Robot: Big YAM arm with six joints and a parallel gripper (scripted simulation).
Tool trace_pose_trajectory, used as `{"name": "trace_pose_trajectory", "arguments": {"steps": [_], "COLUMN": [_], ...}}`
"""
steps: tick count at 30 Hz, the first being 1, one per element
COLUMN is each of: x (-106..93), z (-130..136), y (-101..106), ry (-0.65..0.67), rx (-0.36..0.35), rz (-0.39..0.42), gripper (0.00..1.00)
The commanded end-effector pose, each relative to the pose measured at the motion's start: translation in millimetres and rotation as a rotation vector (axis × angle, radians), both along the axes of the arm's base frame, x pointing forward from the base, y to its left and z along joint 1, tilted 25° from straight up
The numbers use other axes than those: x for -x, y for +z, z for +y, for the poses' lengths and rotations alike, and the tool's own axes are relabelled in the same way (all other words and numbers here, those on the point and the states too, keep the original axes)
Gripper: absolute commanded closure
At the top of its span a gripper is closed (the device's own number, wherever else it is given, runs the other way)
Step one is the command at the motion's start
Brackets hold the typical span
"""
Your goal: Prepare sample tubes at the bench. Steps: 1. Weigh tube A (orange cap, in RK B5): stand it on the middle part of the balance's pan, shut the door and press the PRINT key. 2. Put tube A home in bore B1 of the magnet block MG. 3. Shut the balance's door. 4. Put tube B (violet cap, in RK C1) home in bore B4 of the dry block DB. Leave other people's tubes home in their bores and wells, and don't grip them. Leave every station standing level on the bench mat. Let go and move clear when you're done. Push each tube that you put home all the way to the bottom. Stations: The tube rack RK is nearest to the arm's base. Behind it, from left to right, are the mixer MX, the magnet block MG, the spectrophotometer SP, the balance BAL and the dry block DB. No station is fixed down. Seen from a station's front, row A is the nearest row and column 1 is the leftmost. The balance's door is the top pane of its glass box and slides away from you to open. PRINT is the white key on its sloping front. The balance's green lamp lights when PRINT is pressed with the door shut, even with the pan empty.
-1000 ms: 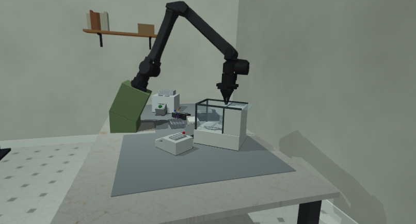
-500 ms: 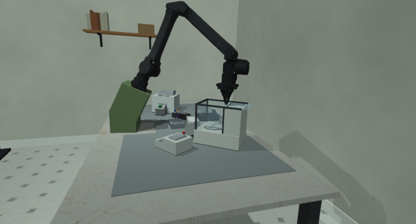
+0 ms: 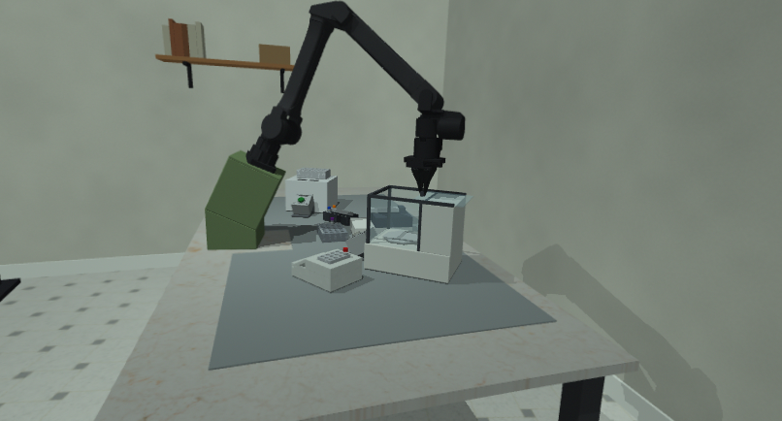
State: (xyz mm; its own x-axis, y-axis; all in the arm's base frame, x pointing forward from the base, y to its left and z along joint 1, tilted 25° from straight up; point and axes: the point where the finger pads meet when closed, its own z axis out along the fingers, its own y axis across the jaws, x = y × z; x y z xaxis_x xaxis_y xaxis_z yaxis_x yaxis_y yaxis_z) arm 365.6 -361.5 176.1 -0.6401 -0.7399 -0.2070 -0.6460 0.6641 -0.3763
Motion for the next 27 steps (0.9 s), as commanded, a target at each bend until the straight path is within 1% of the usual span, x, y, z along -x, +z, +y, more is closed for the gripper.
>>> {"name": "trace_pose_trajectory", "arguments": {"steps": [1,27], "x": [2.7,18.3], "z": [3,16], "y": [12,3], "ry": [0.003,0.001], "rx": [0.025,0.023], "rz": [-0.019,-0.02], "gripper": [0.94,0.94]}}
